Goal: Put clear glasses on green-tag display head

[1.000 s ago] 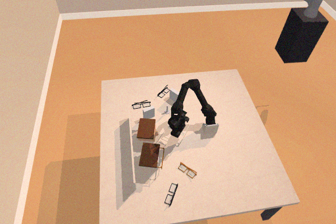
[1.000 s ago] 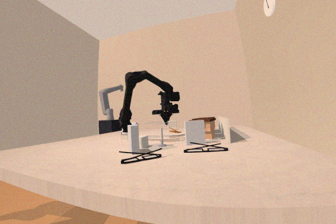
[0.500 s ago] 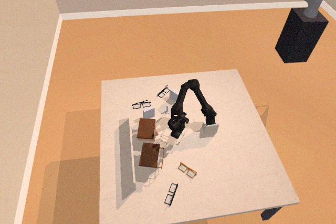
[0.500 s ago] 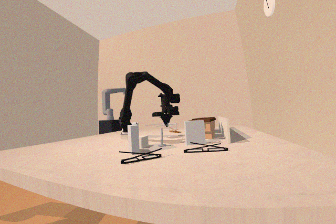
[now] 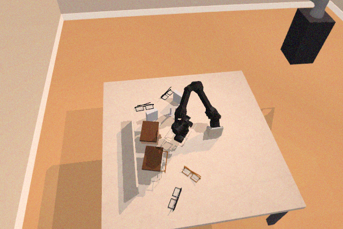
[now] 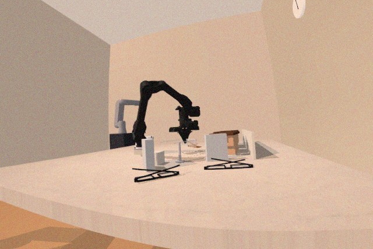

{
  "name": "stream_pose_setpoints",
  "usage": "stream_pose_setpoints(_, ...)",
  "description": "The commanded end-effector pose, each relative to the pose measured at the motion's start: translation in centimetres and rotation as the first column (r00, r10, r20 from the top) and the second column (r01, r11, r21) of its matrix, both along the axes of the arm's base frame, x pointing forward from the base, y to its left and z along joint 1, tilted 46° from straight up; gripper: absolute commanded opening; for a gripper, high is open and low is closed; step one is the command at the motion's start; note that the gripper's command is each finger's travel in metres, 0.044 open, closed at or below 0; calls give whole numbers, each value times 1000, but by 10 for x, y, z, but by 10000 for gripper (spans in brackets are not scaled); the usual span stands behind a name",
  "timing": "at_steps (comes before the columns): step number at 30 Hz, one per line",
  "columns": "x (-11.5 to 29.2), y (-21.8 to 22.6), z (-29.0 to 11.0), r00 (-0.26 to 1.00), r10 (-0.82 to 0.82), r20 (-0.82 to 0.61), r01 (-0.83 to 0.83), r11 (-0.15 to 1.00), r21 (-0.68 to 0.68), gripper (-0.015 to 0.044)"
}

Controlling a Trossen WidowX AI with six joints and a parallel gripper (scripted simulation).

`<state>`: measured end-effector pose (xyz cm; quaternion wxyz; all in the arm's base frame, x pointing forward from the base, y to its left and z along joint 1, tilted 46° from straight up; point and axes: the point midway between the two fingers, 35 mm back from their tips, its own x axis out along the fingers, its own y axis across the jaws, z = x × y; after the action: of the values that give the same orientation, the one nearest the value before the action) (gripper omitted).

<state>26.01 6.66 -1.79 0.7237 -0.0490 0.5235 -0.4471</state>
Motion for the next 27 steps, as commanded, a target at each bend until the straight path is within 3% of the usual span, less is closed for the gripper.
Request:
stream_pose_setpoints(1,-2,-5,-3,1000,6,-6,-6,1000,-10,0)
stream_pose_setpoints(27,-3,-22,-18,1000,5,-6,-5,1000,-13,0)
